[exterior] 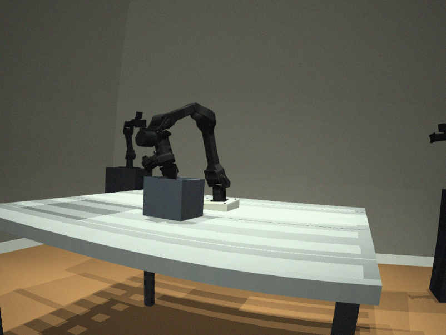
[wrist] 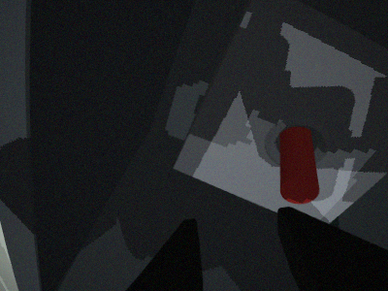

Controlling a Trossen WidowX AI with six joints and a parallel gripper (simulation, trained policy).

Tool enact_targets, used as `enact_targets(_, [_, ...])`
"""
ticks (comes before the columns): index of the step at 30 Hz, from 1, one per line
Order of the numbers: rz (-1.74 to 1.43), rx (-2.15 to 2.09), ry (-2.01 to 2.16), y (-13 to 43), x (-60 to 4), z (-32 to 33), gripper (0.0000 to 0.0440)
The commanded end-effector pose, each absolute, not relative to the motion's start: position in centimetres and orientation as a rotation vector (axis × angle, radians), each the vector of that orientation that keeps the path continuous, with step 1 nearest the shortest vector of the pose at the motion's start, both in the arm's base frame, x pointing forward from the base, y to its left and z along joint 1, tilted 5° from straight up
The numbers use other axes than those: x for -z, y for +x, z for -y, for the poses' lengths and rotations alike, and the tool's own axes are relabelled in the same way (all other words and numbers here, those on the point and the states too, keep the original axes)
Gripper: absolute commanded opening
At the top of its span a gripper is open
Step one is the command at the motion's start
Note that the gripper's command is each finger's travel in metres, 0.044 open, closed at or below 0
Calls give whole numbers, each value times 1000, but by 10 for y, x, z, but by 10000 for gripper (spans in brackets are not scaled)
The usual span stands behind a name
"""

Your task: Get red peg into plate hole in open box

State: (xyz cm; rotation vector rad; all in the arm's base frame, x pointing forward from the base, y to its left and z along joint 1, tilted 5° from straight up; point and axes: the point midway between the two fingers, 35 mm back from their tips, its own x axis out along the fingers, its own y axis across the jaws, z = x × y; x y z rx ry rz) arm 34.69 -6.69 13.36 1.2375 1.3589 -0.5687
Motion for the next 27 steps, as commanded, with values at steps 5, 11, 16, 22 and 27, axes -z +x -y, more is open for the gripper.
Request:
enact_targets(5, [-1329,485,1266,357,-150,69,133])
enact_targets(11, [-1306,422,1278,364,-159,72,132])
enact_targets(16, [-1291,376,1280,370,-164,75,131])
enact_targets(22, [-1277,323,1277,377,-167,78,131])
enact_targets(27, [-1266,282,1269,382,-168,82,130])
